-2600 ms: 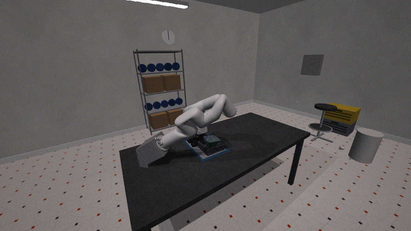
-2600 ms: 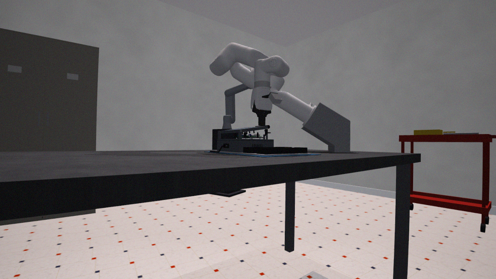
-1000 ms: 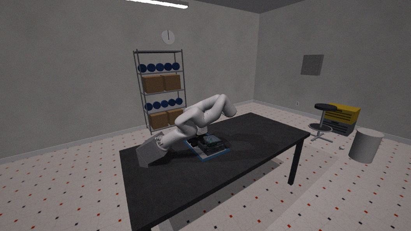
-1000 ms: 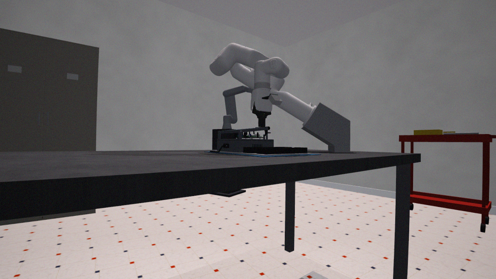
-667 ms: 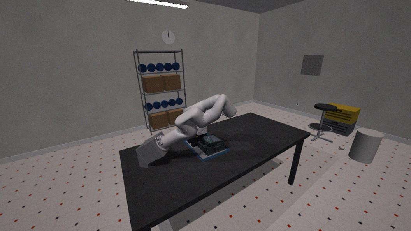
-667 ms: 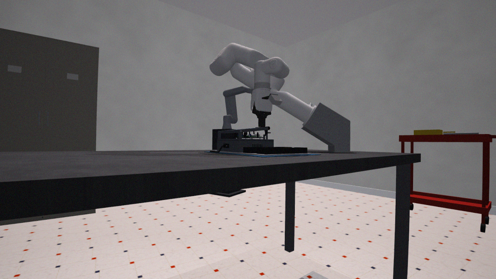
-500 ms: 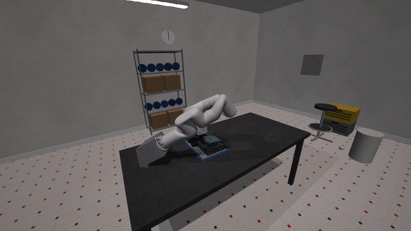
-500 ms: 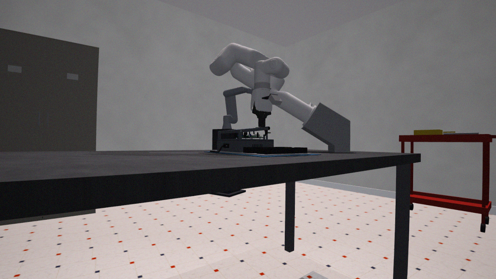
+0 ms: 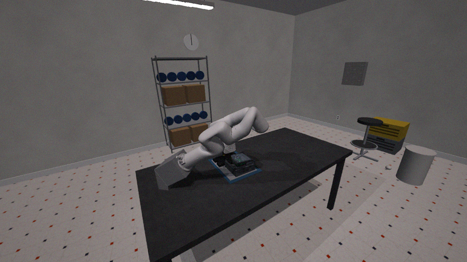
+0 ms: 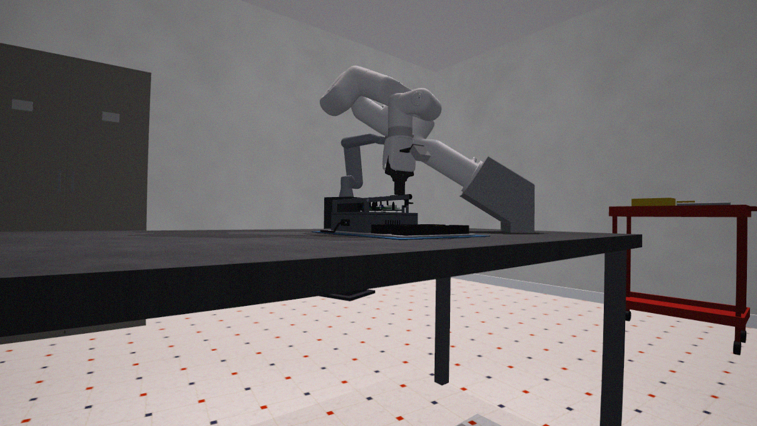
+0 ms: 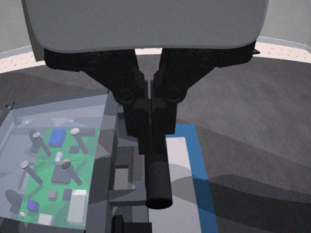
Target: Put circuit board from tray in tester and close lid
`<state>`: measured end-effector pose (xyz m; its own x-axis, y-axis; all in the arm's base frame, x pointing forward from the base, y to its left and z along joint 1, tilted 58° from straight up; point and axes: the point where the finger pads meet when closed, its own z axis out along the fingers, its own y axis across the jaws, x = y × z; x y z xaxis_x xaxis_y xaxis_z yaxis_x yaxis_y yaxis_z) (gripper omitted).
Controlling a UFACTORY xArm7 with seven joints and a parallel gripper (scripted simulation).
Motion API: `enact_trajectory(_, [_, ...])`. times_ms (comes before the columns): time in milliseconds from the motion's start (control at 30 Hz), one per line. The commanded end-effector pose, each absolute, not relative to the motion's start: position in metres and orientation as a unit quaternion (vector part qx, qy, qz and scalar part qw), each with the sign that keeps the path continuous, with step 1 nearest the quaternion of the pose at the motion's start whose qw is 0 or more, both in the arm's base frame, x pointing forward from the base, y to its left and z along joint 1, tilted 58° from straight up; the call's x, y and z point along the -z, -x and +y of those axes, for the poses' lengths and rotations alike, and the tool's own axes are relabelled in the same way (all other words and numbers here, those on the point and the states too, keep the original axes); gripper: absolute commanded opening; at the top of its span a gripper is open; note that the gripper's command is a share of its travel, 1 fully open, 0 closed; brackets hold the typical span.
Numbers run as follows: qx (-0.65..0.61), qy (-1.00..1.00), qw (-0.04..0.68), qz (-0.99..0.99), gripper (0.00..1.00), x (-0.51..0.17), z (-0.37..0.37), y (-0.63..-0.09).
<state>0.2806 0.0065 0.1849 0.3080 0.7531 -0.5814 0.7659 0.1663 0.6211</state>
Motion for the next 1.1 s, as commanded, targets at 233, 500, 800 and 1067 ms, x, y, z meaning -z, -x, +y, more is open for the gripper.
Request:
enact_trajectory(233, [0.006, -0.645, 0.487, 0.589, 0.00, -0.1851, 0.0074, -0.2808])
enact_trajectory(500, [0.006, -0.645, 0.487, 0.589, 0.00, -0.1841, 0.0062, -0.2819])
enact_trajectory(800, [0.006, -0.645, 0.487, 0.589, 0.00, -0.1835, 0.0055, -0.2825])
enact_trajectory(1067, [0.006, -0.645, 0.487, 0.589, 0.00, -0.1835, 0.0055, -0.2825])
